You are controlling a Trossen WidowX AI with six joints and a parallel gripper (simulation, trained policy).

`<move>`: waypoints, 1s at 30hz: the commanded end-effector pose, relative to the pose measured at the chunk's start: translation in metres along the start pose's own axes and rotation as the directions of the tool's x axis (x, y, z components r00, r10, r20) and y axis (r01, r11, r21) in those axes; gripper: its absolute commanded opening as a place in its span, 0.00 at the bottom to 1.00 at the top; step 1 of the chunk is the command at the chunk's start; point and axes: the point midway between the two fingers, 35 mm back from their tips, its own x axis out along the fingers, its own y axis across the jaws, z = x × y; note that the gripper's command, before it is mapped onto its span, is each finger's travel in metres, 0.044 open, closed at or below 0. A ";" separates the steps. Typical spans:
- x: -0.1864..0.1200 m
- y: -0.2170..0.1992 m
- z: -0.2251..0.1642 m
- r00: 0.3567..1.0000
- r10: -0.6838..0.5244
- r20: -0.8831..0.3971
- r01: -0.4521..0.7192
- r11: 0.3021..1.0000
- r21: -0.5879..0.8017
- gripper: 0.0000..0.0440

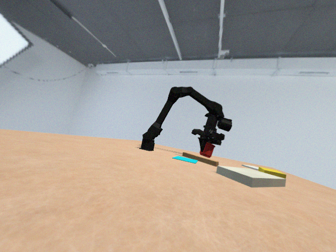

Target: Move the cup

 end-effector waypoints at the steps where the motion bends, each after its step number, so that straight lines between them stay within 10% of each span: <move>1: -0.013 -0.009 0.000 1.000 0.016 0.004 -0.017 0.999 0.036 0.00; 30: -0.031 -0.066 0.032 0.993 0.106 0.056 -0.116 0.964 0.239 0.00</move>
